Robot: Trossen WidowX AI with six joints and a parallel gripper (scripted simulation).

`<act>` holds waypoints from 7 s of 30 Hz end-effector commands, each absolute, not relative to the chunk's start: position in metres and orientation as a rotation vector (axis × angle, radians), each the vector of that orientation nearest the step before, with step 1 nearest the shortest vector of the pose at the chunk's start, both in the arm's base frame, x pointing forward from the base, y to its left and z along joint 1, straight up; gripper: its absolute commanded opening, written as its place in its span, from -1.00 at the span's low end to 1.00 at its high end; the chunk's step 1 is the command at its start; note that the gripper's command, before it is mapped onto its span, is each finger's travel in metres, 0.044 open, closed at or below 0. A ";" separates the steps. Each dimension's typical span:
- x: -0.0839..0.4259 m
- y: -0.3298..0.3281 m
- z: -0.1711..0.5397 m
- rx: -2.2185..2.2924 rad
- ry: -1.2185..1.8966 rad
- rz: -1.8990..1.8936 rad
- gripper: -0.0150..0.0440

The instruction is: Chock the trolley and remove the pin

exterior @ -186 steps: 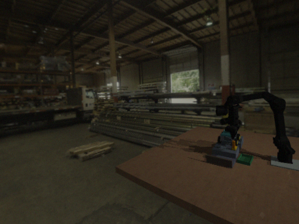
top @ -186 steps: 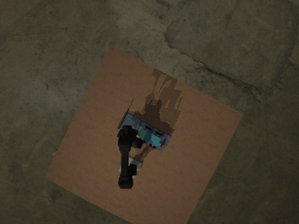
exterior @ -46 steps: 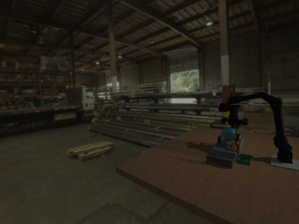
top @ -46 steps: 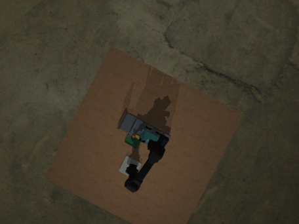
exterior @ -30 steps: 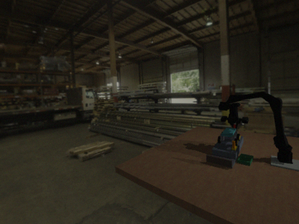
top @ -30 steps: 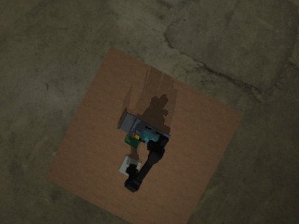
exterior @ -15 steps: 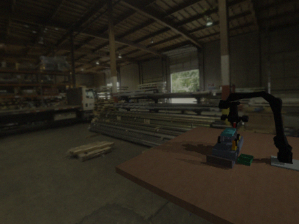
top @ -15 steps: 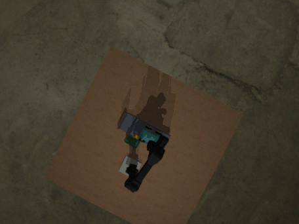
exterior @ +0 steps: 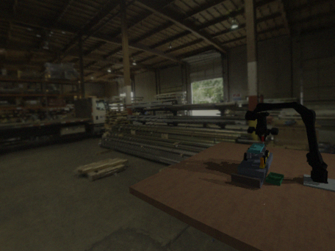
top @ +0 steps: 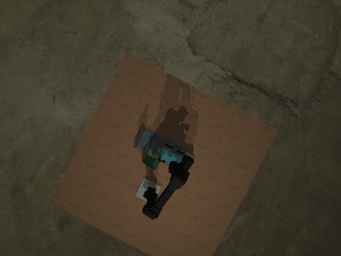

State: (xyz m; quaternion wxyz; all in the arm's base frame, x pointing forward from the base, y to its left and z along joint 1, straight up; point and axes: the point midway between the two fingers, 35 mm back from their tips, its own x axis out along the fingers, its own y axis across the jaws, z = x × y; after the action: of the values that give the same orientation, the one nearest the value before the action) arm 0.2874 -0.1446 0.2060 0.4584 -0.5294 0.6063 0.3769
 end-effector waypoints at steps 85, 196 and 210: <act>0.227 -0.010 0.182 -1.296 1.493 0.943 -0.49; 0.223 0.087 0.107 -2.063 0.029 1.988 -0.49; 0.226 0.100 0.083 -2.062 0.026 1.987 -0.22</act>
State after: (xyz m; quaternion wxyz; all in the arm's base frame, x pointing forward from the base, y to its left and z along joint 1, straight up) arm 0.2256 0.0993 0.0848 0.1354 -0.7144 0.0079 0.6864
